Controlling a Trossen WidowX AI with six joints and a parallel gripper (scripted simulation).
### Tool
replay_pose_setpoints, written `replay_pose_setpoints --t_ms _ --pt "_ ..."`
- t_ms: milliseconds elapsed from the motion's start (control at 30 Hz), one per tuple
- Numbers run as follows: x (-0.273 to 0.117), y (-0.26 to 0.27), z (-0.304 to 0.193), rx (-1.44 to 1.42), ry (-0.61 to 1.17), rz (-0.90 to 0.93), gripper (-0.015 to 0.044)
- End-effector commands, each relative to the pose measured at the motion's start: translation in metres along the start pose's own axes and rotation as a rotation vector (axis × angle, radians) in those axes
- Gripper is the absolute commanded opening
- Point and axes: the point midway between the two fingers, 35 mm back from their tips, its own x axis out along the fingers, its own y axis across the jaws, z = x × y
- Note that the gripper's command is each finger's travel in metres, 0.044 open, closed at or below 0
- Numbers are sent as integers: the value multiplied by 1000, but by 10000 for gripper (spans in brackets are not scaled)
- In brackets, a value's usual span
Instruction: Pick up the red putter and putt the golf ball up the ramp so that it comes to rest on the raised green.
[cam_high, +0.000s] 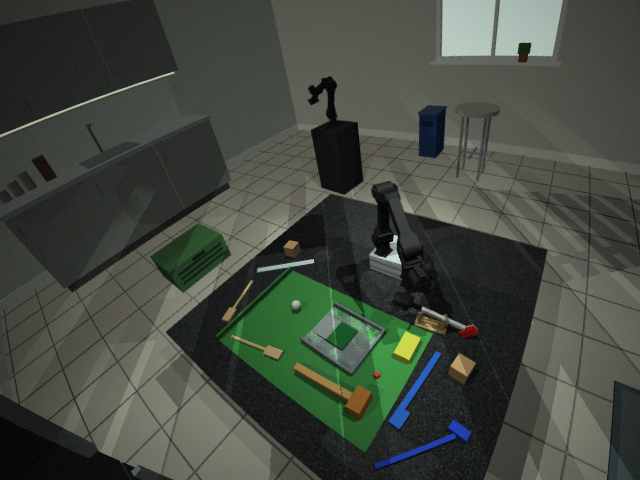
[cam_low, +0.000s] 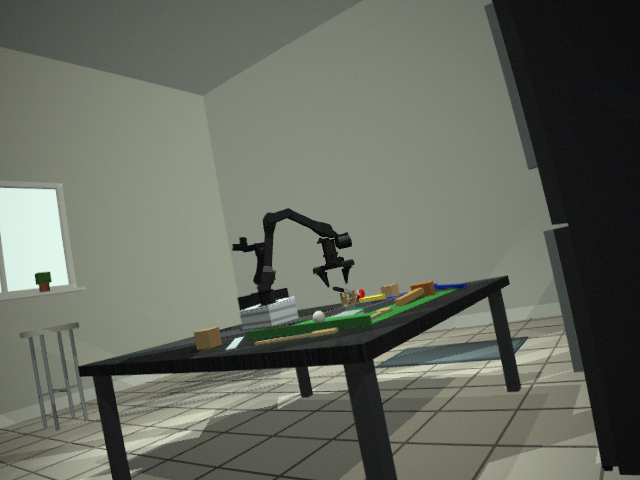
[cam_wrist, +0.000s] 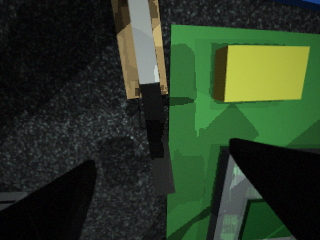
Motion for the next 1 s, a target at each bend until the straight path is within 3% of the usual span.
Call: replay_pose_setpoints --t_ms 0,967 --pt "13 2 -1 -5 5 10 440" --pt "51 3 -2 -5 5 10 440"
